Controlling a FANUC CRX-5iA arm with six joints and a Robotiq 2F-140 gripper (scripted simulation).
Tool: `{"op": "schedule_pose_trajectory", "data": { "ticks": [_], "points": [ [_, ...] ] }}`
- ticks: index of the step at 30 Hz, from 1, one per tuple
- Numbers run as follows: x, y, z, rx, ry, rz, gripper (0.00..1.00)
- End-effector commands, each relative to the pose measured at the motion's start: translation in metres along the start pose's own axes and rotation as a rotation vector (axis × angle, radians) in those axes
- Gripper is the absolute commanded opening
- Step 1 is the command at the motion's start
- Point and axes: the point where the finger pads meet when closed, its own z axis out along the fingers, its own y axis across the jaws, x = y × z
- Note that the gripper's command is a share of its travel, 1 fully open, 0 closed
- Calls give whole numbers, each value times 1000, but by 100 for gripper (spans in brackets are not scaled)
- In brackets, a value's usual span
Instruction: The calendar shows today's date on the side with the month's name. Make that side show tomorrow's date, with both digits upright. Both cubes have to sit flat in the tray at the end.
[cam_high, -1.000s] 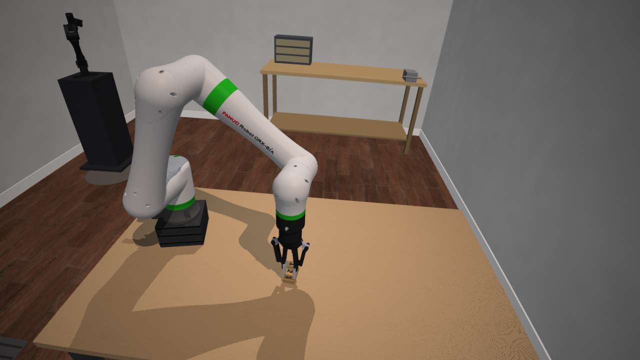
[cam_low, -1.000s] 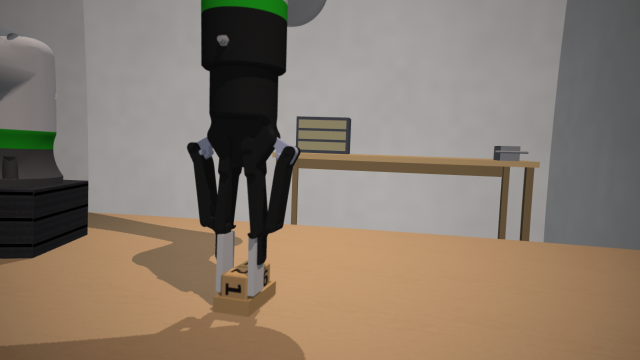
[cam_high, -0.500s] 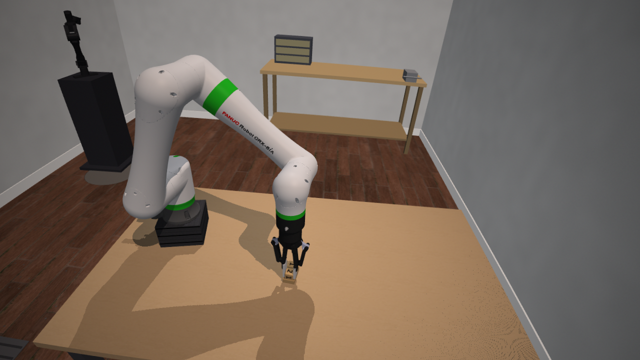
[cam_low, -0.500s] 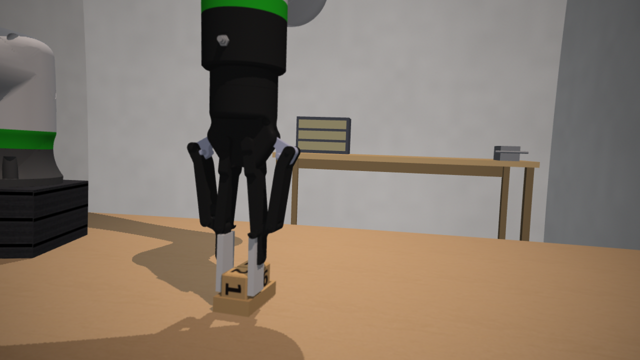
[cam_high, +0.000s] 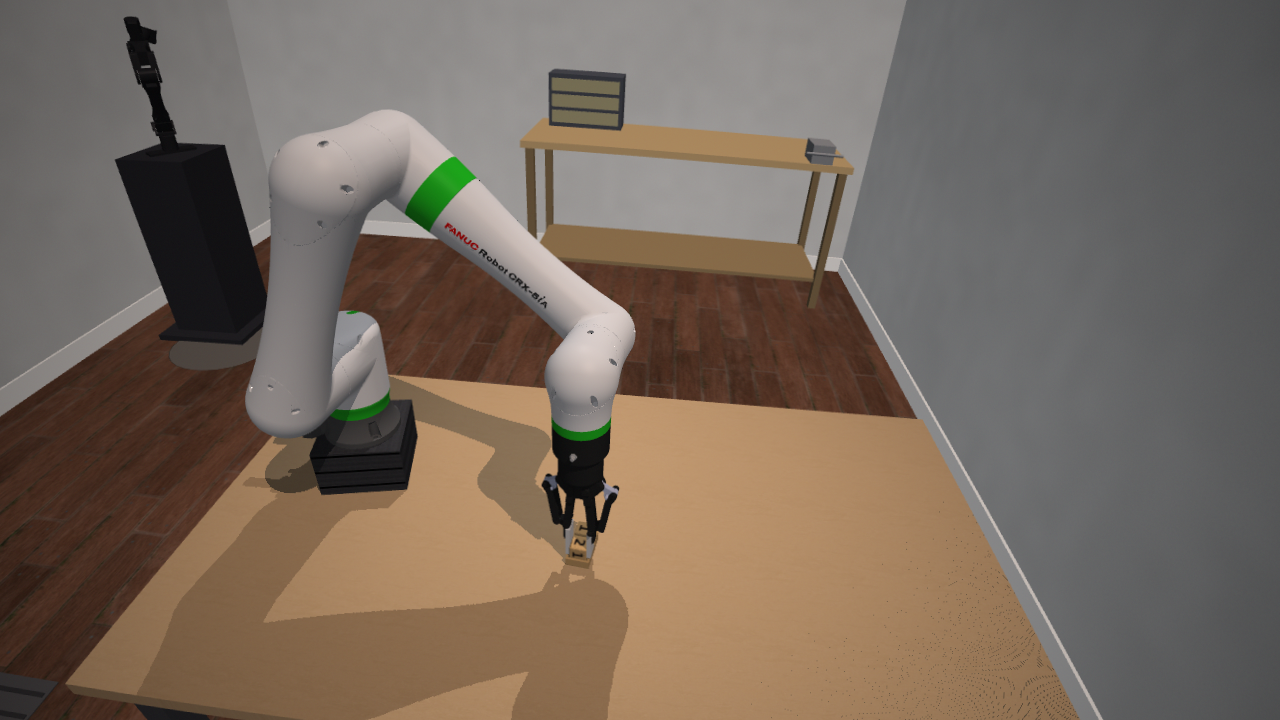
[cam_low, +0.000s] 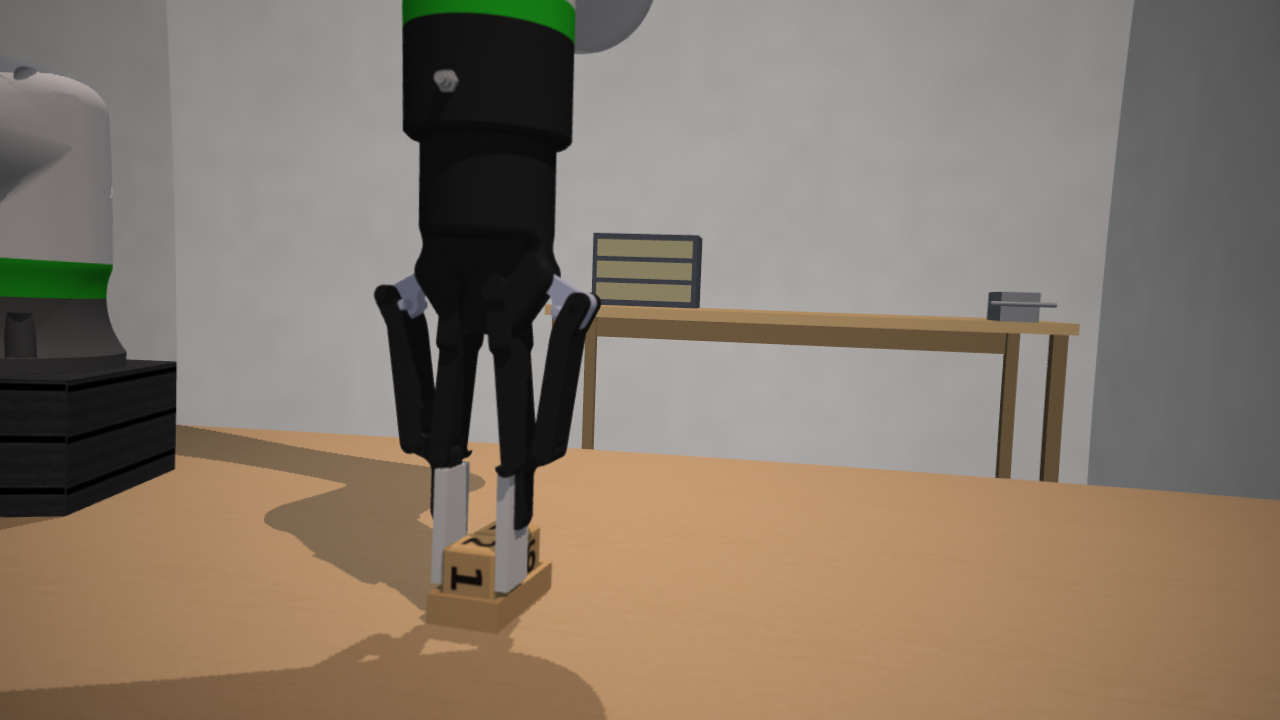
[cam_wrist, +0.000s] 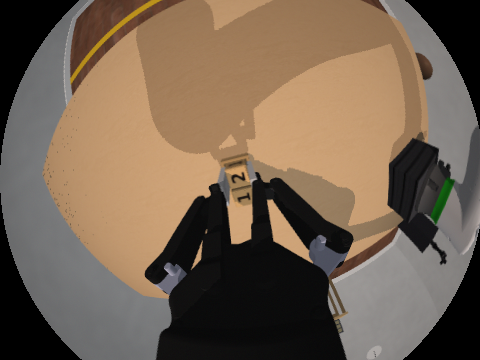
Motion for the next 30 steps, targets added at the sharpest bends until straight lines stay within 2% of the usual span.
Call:
{"op": "schedule_pose_trajectory", "data": {
  "ticks": [1, 16, 30],
  "points": [
    [0, 0, 0, 0, 0, 0, 25],
    [0, 0, 0, 0, 0, 0, 36],
    [0, 0, -2, 0, 0, 0, 36]
  ]
}}
